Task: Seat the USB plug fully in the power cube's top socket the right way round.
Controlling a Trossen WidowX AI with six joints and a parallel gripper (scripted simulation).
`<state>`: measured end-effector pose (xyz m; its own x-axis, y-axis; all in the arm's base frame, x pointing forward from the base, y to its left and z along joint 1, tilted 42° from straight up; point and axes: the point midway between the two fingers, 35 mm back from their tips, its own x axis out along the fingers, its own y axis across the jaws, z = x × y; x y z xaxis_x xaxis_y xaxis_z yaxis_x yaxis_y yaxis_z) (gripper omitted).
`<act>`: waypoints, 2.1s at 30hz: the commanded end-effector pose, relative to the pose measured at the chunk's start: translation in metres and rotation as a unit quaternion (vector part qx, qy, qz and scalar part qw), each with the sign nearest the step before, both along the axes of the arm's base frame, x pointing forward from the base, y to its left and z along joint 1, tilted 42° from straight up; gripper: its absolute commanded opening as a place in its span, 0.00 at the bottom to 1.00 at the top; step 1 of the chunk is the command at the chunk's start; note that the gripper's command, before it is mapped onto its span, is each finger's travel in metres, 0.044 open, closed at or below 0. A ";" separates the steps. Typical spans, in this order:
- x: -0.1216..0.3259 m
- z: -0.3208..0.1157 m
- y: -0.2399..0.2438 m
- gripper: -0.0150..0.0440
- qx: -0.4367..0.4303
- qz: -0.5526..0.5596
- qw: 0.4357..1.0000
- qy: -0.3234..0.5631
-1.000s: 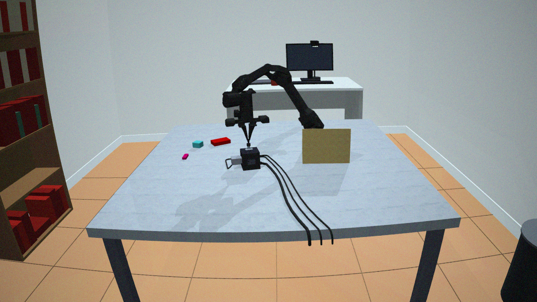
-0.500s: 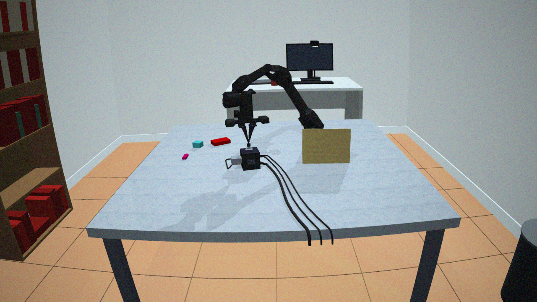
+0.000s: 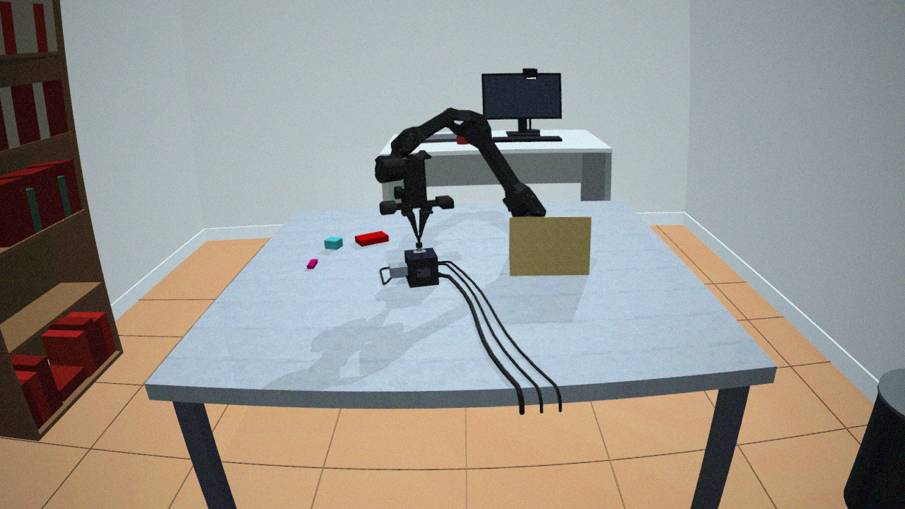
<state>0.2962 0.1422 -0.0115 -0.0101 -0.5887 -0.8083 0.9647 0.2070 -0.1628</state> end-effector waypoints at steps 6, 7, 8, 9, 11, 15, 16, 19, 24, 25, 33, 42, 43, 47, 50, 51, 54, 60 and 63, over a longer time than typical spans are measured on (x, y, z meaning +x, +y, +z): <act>0.000 -0.001 -0.001 0.25 0.001 0.001 1.000 0.001; 0.000 -0.001 -0.001 0.25 0.001 0.001 1.000 0.001; 0.000 -0.001 -0.001 0.25 0.001 0.001 1.000 0.001; 0.000 -0.001 -0.001 0.25 0.001 0.001 1.000 0.001; 0.000 -0.002 -0.001 0.25 0.001 0.001 1.000 0.001; 0.000 -0.002 -0.001 0.25 0.001 0.001 1.000 0.001; 0.000 -0.002 -0.001 0.25 0.001 0.001 1.000 0.001; 0.000 -0.002 -0.002 0.25 0.001 0.001 1.000 0.001; 0.000 -0.003 -0.002 0.25 0.001 0.001 1.000 0.001; 0.000 -0.003 -0.002 0.25 0.001 0.001 1.000 0.001; 0.000 -0.004 -0.003 0.25 0.001 0.001 1.000 0.001; 0.000 -0.004 -0.003 0.25 0.001 0.001 1.000 0.001; 0.000 -0.004 -0.004 0.25 0.001 0.001 1.000 0.001; 0.000 -0.005 -0.004 0.25 0.001 0.001 1.000 0.001; 0.000 -0.005 -0.004 0.25 0.001 0.001 1.000 0.001; 0.000 -0.005 -0.004 0.25 0.001 0.001 1.000 0.001; 0.000 -0.005 -0.004 0.25 0.001 0.001 1.000 0.001; 0.000 -0.006 -0.005 0.25 0.001 0.001 1.000 0.001; 0.000 -0.006 -0.005 0.25 0.001 0.001 1.000 0.001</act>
